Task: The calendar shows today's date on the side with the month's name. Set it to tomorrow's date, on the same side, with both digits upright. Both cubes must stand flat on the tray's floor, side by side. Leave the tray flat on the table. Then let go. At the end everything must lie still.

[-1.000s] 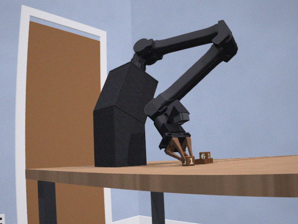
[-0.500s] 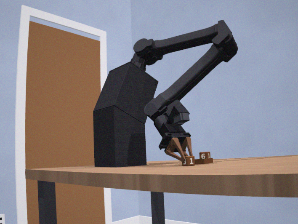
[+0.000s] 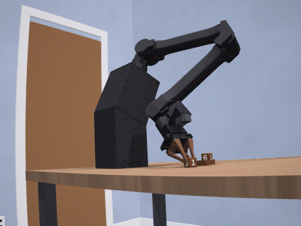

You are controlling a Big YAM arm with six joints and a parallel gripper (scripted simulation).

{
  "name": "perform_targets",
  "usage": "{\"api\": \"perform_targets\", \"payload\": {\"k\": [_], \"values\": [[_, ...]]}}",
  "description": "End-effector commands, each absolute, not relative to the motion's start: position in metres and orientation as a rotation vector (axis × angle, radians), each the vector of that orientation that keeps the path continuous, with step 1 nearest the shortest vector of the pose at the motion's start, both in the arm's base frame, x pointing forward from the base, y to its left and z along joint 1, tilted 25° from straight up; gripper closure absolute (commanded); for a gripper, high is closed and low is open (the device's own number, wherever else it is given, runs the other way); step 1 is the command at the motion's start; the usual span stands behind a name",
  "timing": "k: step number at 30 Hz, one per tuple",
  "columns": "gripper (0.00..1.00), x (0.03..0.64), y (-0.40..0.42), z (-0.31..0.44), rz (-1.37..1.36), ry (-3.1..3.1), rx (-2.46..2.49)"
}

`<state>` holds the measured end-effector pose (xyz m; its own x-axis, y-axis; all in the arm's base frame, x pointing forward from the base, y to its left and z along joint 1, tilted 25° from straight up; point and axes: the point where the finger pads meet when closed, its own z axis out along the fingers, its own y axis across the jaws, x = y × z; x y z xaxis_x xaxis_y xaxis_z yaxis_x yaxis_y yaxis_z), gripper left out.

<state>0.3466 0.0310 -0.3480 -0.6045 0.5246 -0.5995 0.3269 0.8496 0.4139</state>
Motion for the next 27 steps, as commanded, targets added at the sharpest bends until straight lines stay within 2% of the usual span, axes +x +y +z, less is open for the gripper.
{"api": "perform_targets", "payload": {"k": [1,27], "values": [[0.74,0.346,0.033,-0.346,0.339,2.276,0.619],[0.74,0.339,-0.003,-0.273,0.328,2.254,0.619]]}}
